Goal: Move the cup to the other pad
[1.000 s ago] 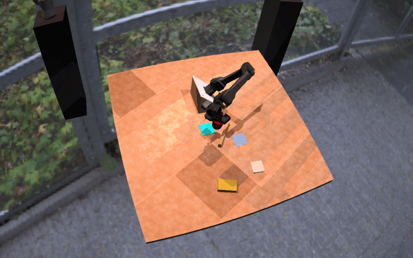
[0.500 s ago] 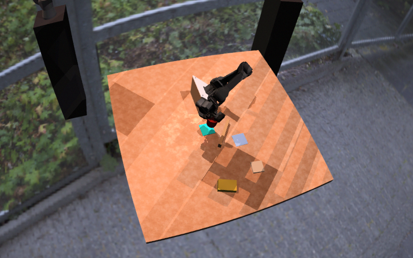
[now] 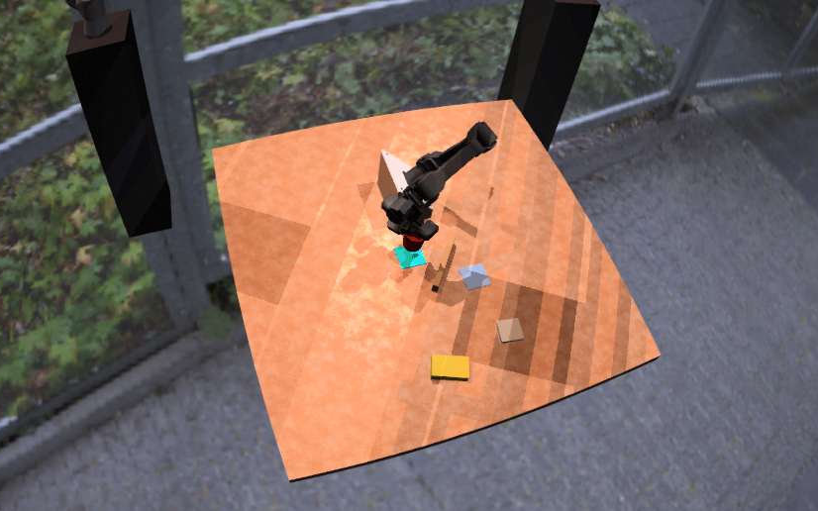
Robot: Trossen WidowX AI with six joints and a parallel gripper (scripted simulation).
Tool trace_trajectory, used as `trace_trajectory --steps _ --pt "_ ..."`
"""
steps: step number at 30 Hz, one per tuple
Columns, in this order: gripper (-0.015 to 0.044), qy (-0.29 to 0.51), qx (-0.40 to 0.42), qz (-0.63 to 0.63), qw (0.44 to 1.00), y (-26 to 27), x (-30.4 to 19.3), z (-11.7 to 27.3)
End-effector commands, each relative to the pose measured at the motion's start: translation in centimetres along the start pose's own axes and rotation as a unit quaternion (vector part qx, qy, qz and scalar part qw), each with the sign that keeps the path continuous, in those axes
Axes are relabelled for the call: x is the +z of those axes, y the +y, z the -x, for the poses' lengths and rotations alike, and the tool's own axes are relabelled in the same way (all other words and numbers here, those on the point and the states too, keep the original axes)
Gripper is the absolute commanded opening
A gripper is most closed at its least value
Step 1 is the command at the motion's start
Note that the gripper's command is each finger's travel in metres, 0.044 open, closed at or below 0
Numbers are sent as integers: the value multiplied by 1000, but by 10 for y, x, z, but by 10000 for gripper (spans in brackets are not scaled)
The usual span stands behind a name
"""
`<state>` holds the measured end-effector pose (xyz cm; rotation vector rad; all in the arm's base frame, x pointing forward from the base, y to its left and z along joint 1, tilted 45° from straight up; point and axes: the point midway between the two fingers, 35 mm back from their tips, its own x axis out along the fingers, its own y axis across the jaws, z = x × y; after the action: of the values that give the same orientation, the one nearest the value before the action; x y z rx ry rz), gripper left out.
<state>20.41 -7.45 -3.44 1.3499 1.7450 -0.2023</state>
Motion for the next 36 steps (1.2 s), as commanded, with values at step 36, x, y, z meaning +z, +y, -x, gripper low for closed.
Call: trace_trajectory --steps 36 --pt "0 2 -1 0 1000 -2 -1 -53"
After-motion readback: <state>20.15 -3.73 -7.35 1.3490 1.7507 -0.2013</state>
